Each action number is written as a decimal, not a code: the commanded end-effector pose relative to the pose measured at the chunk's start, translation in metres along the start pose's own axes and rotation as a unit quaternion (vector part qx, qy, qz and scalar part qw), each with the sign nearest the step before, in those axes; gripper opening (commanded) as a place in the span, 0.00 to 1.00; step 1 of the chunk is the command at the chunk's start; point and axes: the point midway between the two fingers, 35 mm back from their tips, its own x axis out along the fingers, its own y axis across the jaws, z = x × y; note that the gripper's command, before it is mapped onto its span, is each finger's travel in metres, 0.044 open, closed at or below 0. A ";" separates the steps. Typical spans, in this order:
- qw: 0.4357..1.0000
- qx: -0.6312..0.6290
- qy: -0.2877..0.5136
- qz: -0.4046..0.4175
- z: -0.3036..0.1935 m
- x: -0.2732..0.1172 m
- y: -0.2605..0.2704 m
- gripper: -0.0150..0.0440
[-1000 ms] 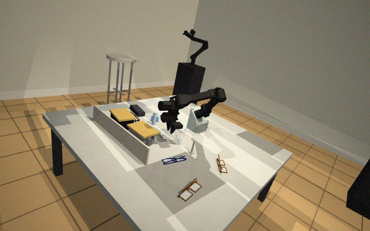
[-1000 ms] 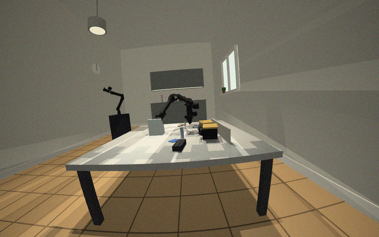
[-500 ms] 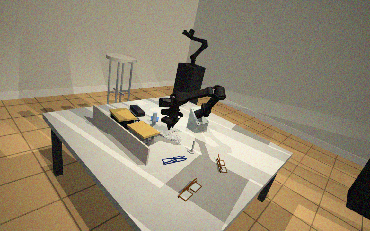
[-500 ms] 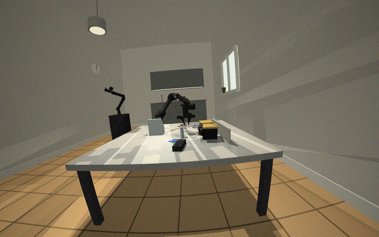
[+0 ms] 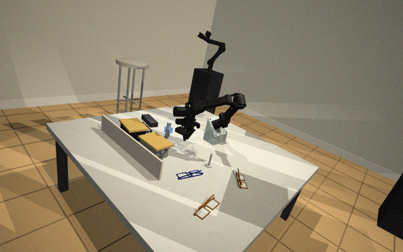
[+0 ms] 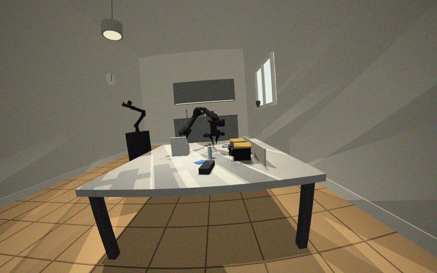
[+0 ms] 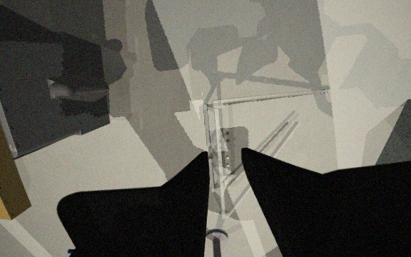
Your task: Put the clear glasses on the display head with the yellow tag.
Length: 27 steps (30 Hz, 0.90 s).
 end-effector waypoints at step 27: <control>1.000 0.002 -0.003 0.000 0.002 0.042 0.004 0.46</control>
